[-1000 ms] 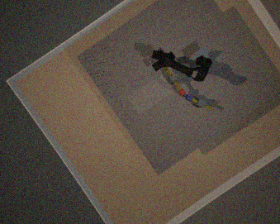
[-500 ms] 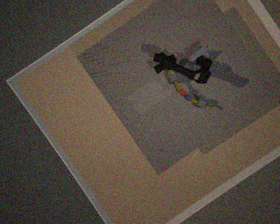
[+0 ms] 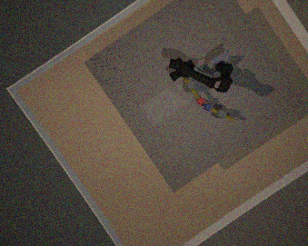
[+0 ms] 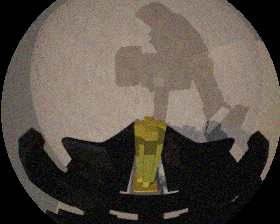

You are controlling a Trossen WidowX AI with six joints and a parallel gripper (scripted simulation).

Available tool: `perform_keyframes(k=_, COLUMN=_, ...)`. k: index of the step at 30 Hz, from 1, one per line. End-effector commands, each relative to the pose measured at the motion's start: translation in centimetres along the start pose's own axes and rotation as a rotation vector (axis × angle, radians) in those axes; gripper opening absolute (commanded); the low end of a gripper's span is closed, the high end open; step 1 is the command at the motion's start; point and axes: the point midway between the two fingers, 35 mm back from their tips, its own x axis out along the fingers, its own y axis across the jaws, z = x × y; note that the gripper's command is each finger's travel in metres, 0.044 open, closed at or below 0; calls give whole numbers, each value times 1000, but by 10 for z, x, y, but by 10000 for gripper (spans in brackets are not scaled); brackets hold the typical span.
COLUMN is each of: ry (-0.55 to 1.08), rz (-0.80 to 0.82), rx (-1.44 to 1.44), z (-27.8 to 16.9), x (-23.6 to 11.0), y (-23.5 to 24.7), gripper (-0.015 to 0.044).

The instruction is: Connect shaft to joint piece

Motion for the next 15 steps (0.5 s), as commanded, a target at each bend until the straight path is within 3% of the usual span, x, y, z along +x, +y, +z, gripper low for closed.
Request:
perform_keyframes(k=1, ry=0, rz=-1, rx=-1, z=0, x=0, y=0, gripper=53)
perform_keyframes(k=7, ry=0, rz=-1, rx=-1, z=0, x=0, y=0, gripper=67)
perform_keyframes(k=15, ry=0, rz=-1, rx=-1, z=0, x=0, y=0, gripper=277)
